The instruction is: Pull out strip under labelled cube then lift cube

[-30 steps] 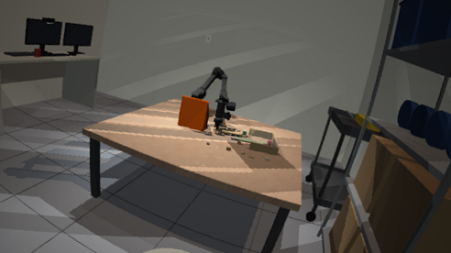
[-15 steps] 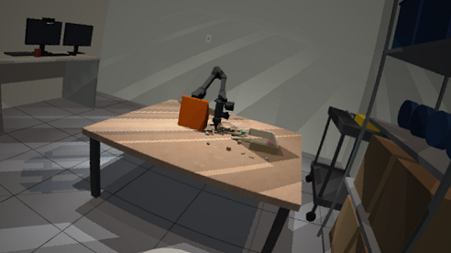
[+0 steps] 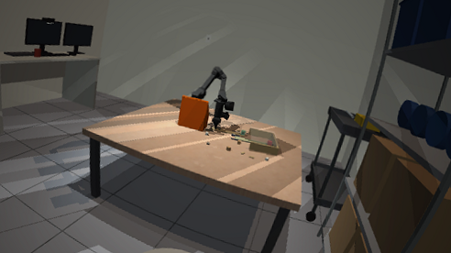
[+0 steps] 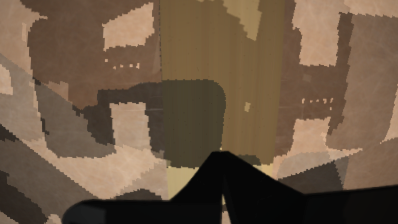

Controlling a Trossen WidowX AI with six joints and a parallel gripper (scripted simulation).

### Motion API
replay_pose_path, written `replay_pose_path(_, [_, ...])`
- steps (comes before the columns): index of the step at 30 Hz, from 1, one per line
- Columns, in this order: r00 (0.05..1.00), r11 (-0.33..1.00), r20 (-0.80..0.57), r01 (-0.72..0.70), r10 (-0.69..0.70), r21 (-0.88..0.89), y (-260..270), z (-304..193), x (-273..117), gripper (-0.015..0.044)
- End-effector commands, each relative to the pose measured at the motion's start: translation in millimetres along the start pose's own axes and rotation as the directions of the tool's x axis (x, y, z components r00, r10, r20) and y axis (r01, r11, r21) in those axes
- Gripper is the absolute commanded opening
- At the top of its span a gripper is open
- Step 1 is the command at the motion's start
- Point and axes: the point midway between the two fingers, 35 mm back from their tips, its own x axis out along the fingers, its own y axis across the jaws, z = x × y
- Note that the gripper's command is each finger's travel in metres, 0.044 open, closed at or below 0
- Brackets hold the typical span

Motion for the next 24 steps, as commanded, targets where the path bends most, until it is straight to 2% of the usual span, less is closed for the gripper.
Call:
replay_pose_path(1, [1.000, 1.000, -0.026, -0.002, 0.002, 0.004, 0.8, -10.1, 3.1, 0.0000])
replay_pose_path(10, [1.000, 1.000, -0.026, -0.002, 0.002, 0.004, 0.8, -10.1, 3.1, 0.0000])
replay_pose_path(16, [1.000, 1.000, -0.024, 0.001, -0.001, 0.003, -0.7, 2.5, -39.9, 0.0000])
replay_pose_path(22, [1.000, 1.000, -0.025, 0.000, 0.000, 0.003, 0.5, 0.2, -41.8, 0.0000])
replay_pose_path(24, [1.000, 0.999, -0.025, 0.001, 0.000, 0.046, 0.5, 6.7, -40.5, 0.0053])
